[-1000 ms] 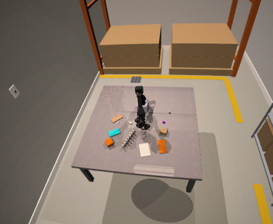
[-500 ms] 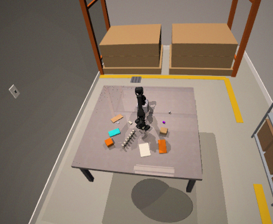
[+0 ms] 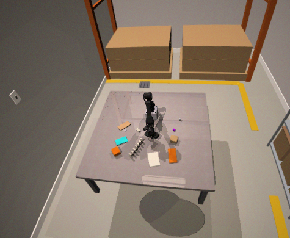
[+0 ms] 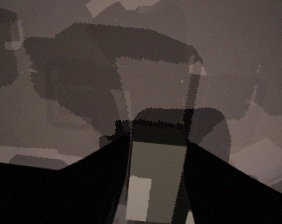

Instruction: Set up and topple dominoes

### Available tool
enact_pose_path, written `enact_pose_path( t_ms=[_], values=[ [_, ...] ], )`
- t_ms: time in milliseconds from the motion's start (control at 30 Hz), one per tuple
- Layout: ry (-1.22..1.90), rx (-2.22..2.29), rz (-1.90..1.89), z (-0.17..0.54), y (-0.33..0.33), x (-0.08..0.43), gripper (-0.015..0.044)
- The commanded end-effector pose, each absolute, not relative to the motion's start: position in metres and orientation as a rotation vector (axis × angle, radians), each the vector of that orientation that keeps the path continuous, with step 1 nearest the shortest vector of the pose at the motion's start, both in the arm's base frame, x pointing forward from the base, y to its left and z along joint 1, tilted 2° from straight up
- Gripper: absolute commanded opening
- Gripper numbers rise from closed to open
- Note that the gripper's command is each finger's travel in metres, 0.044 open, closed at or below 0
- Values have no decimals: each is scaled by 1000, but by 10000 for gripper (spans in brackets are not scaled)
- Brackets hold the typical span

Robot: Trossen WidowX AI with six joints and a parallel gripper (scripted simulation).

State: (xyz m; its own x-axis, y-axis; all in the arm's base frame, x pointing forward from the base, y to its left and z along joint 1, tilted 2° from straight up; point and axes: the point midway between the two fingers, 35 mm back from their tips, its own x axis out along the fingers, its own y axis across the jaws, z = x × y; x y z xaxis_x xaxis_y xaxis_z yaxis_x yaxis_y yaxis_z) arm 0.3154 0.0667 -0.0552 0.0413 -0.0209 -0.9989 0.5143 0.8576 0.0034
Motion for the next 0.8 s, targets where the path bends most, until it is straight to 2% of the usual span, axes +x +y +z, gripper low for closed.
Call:
enact_pose_path(
  t_ms=[0,233,633,767],
  values=[
    [1482,407,-428,-56,66,316,107],
    [1481,407,-428,-48,66,316,107],
    [1479,408,-427,98,60,330,107],
    [1480,403,-423,107,60,331,107]
  ],
)
